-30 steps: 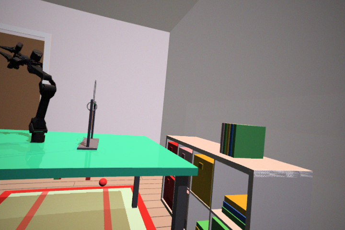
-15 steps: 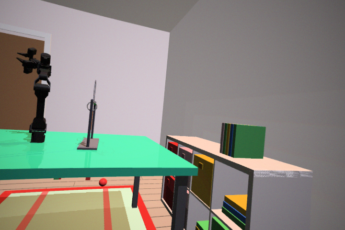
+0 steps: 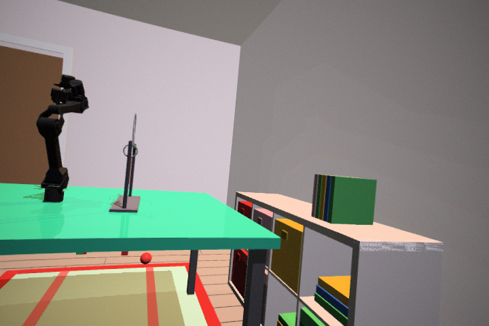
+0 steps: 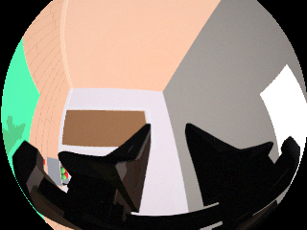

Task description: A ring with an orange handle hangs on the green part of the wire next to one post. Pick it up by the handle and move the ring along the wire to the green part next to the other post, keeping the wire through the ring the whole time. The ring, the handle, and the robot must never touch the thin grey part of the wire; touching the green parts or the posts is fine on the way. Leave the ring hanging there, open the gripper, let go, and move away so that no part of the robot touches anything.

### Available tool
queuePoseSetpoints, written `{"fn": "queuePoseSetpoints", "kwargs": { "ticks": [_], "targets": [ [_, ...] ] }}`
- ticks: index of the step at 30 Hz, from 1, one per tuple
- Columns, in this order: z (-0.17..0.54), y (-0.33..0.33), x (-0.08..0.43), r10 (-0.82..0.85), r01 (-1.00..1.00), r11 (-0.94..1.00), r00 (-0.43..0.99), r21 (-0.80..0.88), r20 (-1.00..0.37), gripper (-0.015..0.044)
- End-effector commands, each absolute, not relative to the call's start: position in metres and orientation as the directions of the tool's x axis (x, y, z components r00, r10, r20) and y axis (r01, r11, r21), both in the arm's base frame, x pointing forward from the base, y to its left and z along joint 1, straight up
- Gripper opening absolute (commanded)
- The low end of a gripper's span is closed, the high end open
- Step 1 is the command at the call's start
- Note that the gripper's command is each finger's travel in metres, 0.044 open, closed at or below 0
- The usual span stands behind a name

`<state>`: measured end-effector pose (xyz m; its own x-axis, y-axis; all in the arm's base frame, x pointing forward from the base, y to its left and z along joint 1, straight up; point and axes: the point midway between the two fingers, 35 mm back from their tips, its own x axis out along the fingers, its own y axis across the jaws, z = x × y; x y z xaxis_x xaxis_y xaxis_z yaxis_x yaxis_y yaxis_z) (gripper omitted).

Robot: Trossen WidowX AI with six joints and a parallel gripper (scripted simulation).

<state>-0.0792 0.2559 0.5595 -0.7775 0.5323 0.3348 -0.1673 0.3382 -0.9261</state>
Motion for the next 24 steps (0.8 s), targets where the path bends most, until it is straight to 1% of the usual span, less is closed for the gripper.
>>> {"fn": "queuePoseSetpoints", "kwargs": {
  "ticks": [1,13,24],
  "targets": [
    [0.556,0.264,-0.052,0.616,-0.179,0.311,-0.71,-0.934,0.341,0.016],
    [0.548,0.27,0.047,0.834,-0.214,0.289,-0.421,-0.933,0.356,0.016],
    [0.541,0.242,0.138,0.925,-0.258,0.334,-0.095,-0.906,0.368,0.016]
  ]
}}
